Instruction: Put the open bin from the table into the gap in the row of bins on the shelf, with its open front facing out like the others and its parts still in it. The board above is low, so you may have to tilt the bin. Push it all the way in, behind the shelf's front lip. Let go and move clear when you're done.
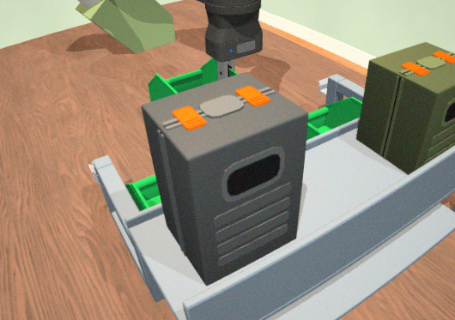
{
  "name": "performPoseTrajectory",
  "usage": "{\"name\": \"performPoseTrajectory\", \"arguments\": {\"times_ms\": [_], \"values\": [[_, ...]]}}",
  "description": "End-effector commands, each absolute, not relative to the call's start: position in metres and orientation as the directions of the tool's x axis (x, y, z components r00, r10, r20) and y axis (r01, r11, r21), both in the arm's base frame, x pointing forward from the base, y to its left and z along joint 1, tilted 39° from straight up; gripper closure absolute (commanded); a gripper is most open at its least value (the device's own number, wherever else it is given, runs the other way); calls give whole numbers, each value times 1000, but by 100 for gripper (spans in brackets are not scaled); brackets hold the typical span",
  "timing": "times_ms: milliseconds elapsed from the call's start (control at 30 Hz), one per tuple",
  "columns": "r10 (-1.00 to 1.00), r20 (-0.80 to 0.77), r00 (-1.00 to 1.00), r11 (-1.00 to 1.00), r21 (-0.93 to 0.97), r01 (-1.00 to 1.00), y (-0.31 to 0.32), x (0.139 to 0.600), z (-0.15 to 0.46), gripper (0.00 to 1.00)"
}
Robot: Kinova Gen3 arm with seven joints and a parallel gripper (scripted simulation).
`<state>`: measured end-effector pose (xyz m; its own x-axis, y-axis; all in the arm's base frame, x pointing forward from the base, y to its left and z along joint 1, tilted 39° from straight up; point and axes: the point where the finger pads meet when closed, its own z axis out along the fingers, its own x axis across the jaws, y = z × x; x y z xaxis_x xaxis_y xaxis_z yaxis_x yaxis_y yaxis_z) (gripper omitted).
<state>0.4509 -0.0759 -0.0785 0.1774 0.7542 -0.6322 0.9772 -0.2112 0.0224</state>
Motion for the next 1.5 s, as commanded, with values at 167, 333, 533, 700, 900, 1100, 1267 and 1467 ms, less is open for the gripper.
{"name": "performPoseTrajectory", "arguments": {"times_ms": [167,333,533,700,900,1100,1267,1467], "values": [[756,-629,181,-235,-2,972,-76,455,-77,100],[756,-629,182,-259,-32,965,-75,456,-76,100],[756,-629,182,-277,-56,959,-75,457,-75,100],[756,-629,182,-279,-59,958,-75,457,-75,100],[756,-629,182,-280,-59,958,-75,457,-75,100],[756,-629,182,-280,-59,958,-75,457,-75,100],[756,-629,182,-280,-59,958,-75,457,-75,100],[756,-629,182,-279,-59,958,-75,457,-75,100]]}}
